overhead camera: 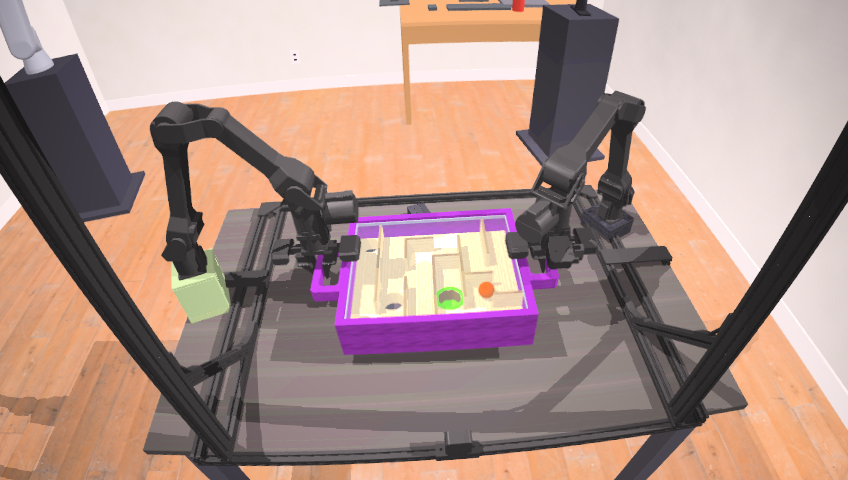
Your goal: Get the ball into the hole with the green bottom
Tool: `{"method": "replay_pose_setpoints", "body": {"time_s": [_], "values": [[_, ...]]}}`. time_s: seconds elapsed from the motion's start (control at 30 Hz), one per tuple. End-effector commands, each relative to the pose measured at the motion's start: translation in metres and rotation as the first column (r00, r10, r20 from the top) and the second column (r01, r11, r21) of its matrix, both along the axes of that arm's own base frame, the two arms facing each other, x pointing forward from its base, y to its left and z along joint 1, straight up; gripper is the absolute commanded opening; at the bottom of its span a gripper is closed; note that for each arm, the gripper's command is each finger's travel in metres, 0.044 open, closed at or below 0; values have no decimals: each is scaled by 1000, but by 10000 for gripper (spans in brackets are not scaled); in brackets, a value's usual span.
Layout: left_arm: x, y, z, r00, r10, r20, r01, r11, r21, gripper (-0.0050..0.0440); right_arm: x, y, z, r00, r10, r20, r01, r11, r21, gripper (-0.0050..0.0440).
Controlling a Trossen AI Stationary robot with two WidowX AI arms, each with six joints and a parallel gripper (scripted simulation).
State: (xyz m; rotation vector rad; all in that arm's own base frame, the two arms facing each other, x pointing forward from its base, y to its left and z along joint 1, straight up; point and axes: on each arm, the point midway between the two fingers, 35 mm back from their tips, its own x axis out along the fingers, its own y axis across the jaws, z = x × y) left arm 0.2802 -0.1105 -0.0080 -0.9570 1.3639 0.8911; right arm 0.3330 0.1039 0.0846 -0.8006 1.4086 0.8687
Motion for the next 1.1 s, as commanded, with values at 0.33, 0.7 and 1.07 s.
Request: {"method": "replay_pose_setpoints", "body": {"time_s": [0.33, 0.7, 1.07], "values": [[0, -3, 18, 999, -1, -35, 4, 997, 83, 20, 1, 4, -17, 1000, -1, 30, 3, 996, -85, 20], [-1, 0, 3, 1000, -3, -6, 2, 1000, -3, 20, 1, 0, -3, 1000, -2, 11, 2, 1000, 3, 20], [-1, 1, 1, 1000, -3, -7, 3, 1000, -17, 20, 1, 0, -1, 1000, -3, 14, 3, 1000, 17, 20]]}}
